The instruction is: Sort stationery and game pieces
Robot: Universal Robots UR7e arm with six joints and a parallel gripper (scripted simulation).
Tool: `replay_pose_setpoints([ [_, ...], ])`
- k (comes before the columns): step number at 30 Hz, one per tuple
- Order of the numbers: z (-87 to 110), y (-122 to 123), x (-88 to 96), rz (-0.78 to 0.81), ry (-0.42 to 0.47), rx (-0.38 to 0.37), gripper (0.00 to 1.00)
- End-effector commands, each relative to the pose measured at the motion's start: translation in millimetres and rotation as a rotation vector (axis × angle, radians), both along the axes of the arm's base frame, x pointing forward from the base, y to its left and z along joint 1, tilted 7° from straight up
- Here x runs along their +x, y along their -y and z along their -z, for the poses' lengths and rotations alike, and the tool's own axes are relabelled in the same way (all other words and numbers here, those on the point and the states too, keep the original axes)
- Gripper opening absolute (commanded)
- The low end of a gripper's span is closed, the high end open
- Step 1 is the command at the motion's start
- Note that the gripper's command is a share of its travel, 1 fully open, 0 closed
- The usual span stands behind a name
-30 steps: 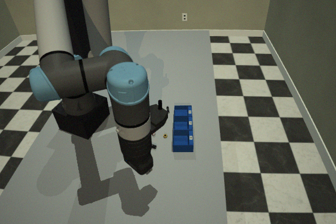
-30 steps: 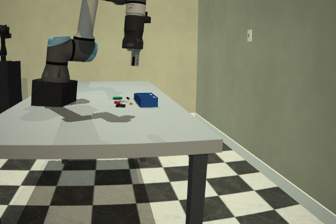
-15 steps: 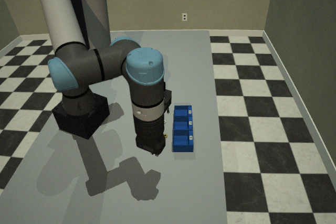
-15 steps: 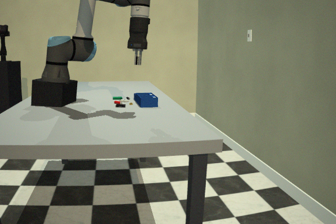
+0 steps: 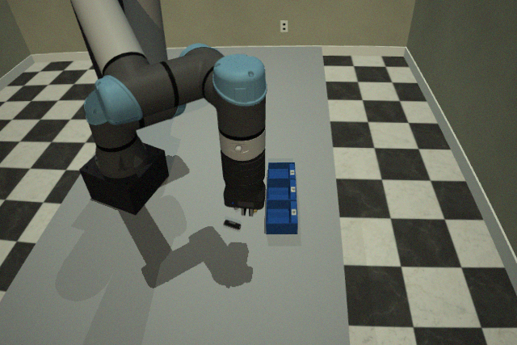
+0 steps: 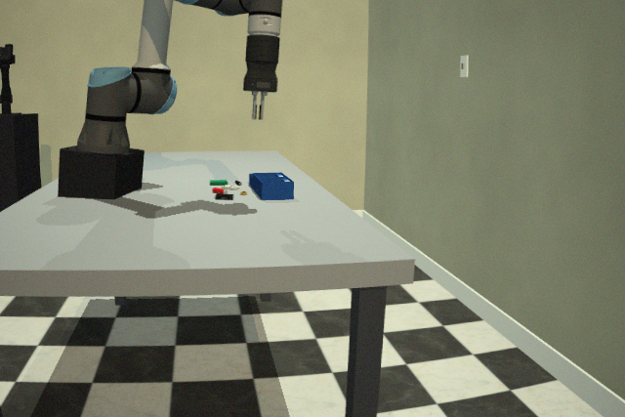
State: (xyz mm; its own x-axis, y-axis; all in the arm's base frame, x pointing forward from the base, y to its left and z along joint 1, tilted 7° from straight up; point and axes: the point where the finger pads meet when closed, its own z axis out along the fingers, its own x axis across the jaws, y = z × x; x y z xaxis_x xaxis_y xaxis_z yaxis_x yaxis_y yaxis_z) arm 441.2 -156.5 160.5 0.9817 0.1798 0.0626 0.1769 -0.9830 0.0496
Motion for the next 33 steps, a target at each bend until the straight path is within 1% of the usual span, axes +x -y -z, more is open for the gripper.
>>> replay_pose_setpoints([
  [1, -0.1, -18, -2.4, -0.094, 0.001, -0.007, 0.31],
  [3, 0.5, -34, -5.6, -0.193, 0.0, -0.014, 0.31],
  [4, 0.7, -40, -6.8, -0.212, 0.0, -0.015, 0.31],
  [7, 0.7, -40, -6.7, -0.219, 0.0, -0.016, 0.31],
  [9, 1.6, -56, -10.7, -0.319, -0.001, -0.023, 0.31],
  [10, 1.8, -62, -12.1, -0.343, -0.001, -0.025, 0.31],
  [12, 1.8, -62, -12.1, -0.344, -0.001, -0.025, 0.31],
  [14, 2.8, -78, -16.8, -0.434, -0.002, -0.031, 0.31],
  [16, 2.8, -78, -16.8, -0.434, -0.002, -0.031, 0.31],
  [17, 3.1, -83, -18.3, -0.47, -0.002, -0.034, 0.31],
  [18, 3.1, -83, -18.3, -0.47, -0.002, -0.034, 0.31],
  [20, 4.3, -98, -23.8, -0.562, -0.003, -0.041, 0.31],
  [21, 4.7, -103, -25.4, -0.583, -0.003, -0.042, 0.31],
  [23, 4.7, -103, -25.4, -0.595, -0.003, -0.043, 0.31],
  [25, 6.0, -118, -31.6, -0.678, -0.004, -0.049, 0.31],
  [26, 6.4, -122, -33.2, -0.701, -0.004, -0.051, 0.31],
  [28, 6.4, -122, -33.2, -0.72, -0.004, -0.052, 0.31],
  [30, 8.0, -137, -40.2, -0.8, -0.004, -0.059, 0.31],
  [31, 8.3, -141, -41.7, -0.824, -0.004, -0.061, 0.31],
  [33, 8.3, -141, -41.7, -0.824, -0.004, -0.061, 0.31],
])
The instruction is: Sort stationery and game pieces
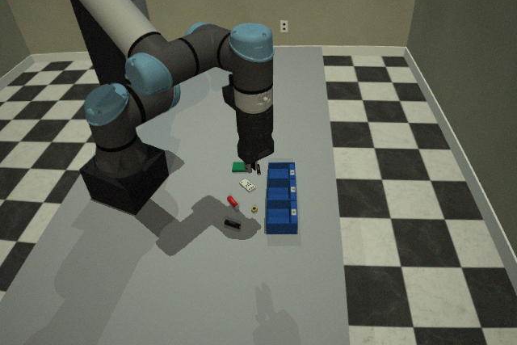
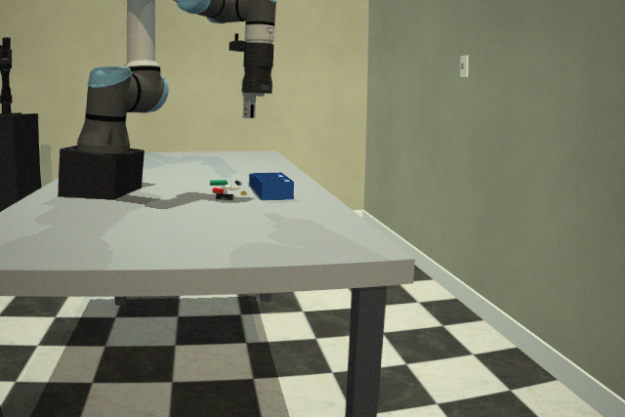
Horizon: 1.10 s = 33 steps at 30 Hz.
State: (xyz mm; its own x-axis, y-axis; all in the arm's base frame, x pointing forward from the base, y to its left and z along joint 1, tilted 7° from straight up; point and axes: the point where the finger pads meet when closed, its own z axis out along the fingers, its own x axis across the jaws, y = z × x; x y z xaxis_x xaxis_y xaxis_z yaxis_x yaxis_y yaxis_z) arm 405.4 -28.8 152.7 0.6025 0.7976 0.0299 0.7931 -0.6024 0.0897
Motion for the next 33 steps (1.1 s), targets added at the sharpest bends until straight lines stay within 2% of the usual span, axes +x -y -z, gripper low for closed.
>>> replay_pose_setpoints([
  [1, 1.4, -20, -9.8, -0.155, 0.003, -0.012, 0.31],
  [3, 2.7, -30, -15.1, -0.2, 0.003, -0.016, 0.31],
  [5, 2.7, -30, -15.1, -0.23, 0.003, -0.018, 0.31],
  [7, 4.7, -45, -23.4, -0.301, 0.003, -0.024, 0.31],
  [10, 5.0, -47, -24.7, -0.355, 0.003, -0.028, 0.31],
  [12, 7.2, -61, -33.7, -0.427, 0.003, -0.034, 0.31],
  [17, 7.5, -63, -34.9, -0.48, 0.004, -0.038, 0.31],
  [19, 10.0, -76, -44.4, -0.58, 0.004, -0.046, 0.31],
  [21, 10.2, -78, -45.5, -0.606, 0.005, -0.048, 0.31],
  [23, 12.9, -91, -55.5, -0.674, 0.005, -0.055, 0.31],
  [26, 13.1, -92, -56.4, -0.731, 0.006, -0.059, 0.31],
  [28, 16.1, -105, -66.9, -0.802, 0.006, -0.065, 0.31],
  [33, 16.3, -106, -67.6, -0.856, 0.007, -0.07, 0.31],
])
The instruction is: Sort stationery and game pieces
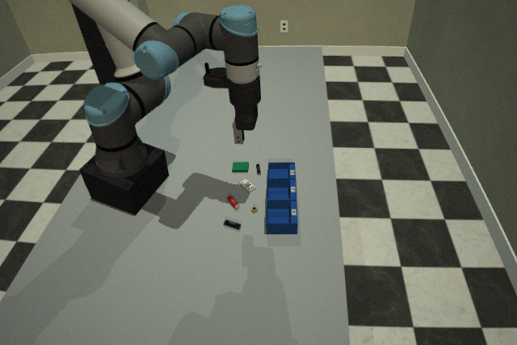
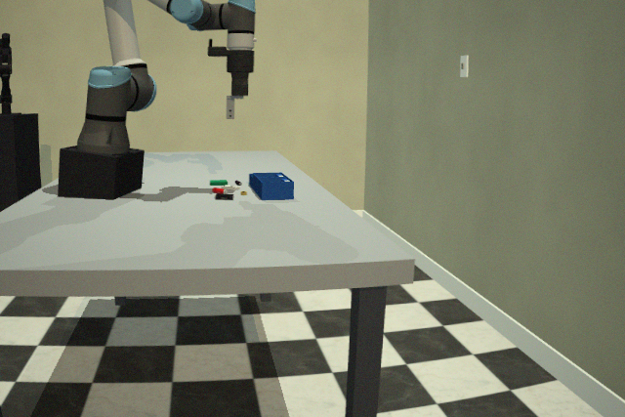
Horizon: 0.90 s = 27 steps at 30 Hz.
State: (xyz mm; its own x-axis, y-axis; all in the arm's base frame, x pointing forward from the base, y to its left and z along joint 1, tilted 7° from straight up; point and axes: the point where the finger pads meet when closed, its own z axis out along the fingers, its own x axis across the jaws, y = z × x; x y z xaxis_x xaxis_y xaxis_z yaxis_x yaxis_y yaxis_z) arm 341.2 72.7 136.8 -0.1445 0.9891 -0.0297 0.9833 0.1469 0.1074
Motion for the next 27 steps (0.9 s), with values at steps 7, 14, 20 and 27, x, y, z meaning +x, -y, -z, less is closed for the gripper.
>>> replay_pose_setpoints([
  [7, -0.4, -3, -2.1, -0.061, 0.004, -0.005, 0.31],
  [14, 30.1, 20, 43.6, 0.179, 0.011, 0.023, 0.31],
  [20, 48.1, 33, 68.7, 0.328, 0.004, 0.042, 0.31],
  [27, 77.5, 54, 109.6, 0.499, 0.003, 0.064, 0.31],
])
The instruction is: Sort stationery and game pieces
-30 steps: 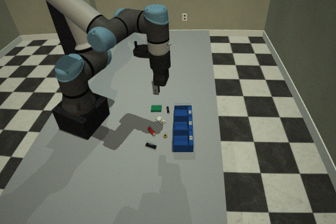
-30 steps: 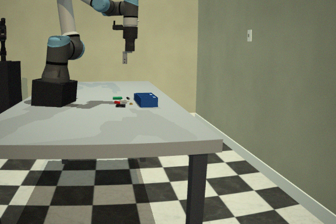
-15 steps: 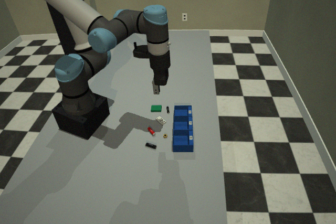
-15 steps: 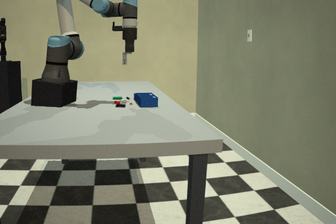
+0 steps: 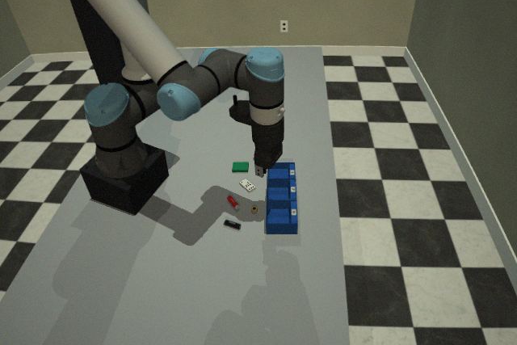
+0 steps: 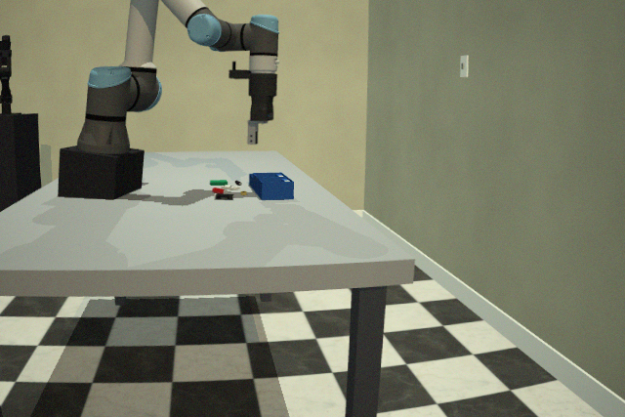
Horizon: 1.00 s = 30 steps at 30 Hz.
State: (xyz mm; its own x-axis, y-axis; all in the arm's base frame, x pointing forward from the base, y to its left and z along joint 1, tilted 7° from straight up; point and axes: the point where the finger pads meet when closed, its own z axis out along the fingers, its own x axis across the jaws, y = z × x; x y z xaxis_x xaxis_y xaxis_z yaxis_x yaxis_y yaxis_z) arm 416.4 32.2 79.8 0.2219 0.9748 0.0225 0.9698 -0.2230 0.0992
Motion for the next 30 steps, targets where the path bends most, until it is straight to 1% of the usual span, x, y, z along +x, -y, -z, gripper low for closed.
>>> replay_pose_setpoints([
  [1, 24.6, 16, 40.2, 0.156, 0.007, 0.013, 0.31],
  [6, 45.3, 31, 68.8, 0.283, 0.002, 0.03, 0.31],
  [8, 45.3, 31, 68.8, 0.283, 0.002, 0.03, 0.31],
  [9, 50.6, 35, 77.0, 0.356, 0.001, 0.039, 0.31],
  [12, 53.0, 34, 73.7, 0.423, -0.003, 0.047, 0.31],
  [23, 51.1, 34, 74.2, 0.694, -0.004, 0.081, 0.31],
  [25, 51.1, 34, 74.2, 0.694, -0.004, 0.081, 0.31],
  [26, 51.1, 34, 74.2, 0.764, -0.001, 0.089, 0.31],
  [30, 51.1, 34, 74.2, 0.853, 0.0, 0.1, 0.31],
])
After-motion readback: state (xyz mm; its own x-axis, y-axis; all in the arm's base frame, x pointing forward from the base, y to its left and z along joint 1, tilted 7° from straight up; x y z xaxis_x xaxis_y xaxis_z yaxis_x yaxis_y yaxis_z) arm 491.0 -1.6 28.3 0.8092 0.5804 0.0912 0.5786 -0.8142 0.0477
